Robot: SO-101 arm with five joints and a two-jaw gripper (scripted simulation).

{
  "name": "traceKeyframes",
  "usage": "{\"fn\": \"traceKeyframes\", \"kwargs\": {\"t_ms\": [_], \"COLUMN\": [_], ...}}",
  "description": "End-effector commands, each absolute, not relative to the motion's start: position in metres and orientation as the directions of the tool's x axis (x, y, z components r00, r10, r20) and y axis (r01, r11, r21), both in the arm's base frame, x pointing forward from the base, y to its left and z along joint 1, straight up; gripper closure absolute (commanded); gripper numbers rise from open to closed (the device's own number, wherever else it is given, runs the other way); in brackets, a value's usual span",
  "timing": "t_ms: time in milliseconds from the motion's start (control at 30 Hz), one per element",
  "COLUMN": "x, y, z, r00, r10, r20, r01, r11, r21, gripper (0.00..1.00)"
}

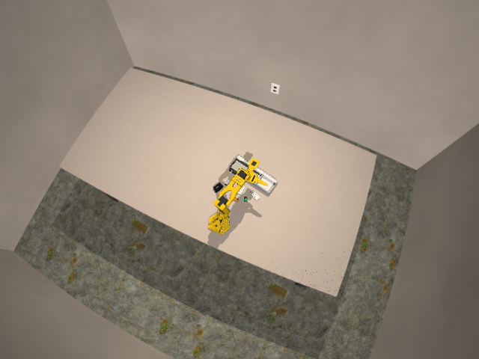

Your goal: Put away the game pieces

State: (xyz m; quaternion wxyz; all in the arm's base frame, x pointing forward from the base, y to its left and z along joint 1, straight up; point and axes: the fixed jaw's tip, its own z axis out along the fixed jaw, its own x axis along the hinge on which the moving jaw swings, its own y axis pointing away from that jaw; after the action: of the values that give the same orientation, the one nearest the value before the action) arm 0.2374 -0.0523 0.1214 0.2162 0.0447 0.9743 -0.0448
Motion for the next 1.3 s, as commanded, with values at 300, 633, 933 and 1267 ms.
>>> {"fn": "traceKeyframes", "kwargs": {"t_ms": [300, 633, 933, 1267], "x": [0.244, 0.269, 0.288, 0.294], "y": [-0.057, -0.088, -0.121, -0.136], "z": [0.132, 0.133, 0.132, 0.131], "r00": [-0.876, -0.827, -0.777, -0.756], "r10": [0.058, 0.069, 0.07, 0.068], "r20": [-0.48, -0.559, -0.626, -0.651], "r01": [0.111, 0.164, 0.219, 0.243], "r11": [0.991, 0.979, 0.962, 0.953], "r21": [-0.081, -0.121, -0.164, -0.183], "gripper": [0.0, 0.0, 0.0, 0.0]}}
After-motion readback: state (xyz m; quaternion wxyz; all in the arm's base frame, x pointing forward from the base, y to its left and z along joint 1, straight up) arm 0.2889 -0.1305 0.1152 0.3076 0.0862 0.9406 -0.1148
